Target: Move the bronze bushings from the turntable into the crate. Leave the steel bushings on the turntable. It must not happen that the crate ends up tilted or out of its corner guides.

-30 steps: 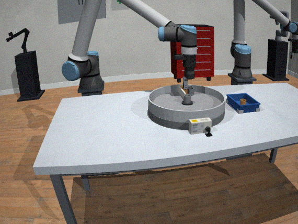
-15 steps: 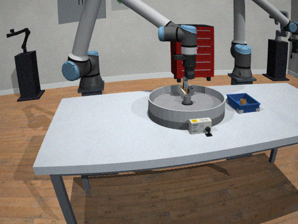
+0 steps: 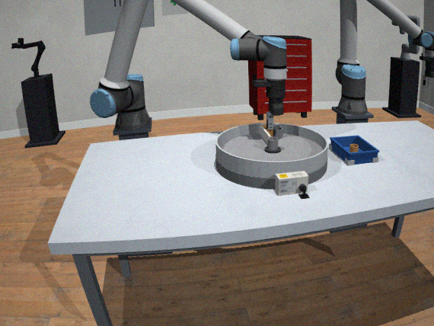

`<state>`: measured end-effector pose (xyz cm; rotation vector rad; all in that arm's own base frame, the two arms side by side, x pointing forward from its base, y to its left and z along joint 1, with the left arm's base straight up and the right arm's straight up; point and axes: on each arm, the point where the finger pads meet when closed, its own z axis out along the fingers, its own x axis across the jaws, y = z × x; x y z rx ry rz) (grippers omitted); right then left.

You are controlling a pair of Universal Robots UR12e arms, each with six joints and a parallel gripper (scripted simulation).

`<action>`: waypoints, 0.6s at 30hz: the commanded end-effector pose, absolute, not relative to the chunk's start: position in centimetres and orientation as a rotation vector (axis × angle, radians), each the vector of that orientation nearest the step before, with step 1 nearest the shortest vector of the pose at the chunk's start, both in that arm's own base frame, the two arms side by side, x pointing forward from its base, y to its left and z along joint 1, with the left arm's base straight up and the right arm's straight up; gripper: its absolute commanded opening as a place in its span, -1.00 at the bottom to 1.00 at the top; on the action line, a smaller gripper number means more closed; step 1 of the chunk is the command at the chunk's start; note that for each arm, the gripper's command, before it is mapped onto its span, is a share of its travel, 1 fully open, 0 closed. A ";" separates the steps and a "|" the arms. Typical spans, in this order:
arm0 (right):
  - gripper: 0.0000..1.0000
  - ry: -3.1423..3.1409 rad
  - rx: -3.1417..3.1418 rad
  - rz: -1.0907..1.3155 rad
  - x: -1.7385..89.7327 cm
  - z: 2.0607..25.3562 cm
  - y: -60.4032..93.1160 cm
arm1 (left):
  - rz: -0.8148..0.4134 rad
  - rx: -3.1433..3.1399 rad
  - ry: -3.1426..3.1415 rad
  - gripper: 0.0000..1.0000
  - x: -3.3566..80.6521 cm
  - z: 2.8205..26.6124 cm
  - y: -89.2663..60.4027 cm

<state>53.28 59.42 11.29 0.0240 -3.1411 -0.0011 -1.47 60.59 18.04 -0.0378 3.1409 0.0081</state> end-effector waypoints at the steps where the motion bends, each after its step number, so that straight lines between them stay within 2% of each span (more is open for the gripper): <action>1: -0.28 -3.142 0.023 -0.002 53.4 11.5 59.4 | 0.000 -0.043 3.141 1.00 -1.6 17.7 60.4; 18: -0.28 -3.142 0.023 -0.001 53.3 11.3 59.2 | 0.000 -0.043 3.141 1.00 -1.6 17.7 60.4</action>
